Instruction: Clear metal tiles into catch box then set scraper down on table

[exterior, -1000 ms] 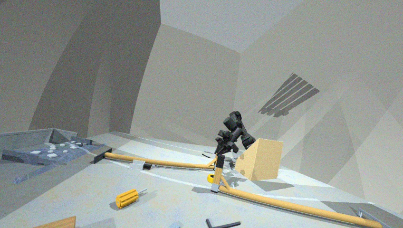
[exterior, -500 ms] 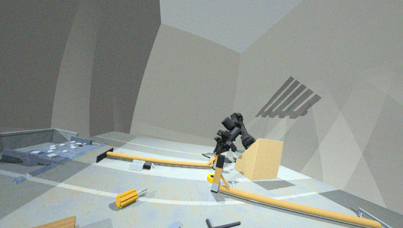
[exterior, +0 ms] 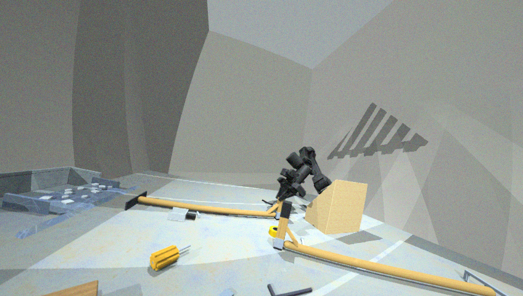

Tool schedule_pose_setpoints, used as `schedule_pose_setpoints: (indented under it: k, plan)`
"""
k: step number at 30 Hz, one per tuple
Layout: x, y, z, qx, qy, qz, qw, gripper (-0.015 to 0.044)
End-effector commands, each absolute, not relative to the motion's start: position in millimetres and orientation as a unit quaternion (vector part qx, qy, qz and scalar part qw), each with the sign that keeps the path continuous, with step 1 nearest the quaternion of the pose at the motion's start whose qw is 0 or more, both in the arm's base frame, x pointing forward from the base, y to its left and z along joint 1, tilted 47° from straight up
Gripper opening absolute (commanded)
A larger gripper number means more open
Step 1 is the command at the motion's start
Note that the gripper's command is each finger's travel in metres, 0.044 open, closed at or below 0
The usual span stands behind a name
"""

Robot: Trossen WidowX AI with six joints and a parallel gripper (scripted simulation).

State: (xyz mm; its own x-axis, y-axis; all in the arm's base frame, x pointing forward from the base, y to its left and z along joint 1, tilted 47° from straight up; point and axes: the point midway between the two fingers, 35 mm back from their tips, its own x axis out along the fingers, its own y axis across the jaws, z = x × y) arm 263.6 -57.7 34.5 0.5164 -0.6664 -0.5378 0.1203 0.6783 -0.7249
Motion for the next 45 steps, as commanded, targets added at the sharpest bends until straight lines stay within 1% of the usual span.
schedule_pose_setpoints:
  k: [1, 45]
  plan:
    - [272, -57, 38, -0.317, 0.423, -0.242, 0.814, 0.0]
    - [340, -73, 49, -0.316, 0.42, -0.245, 0.815, 0.0]
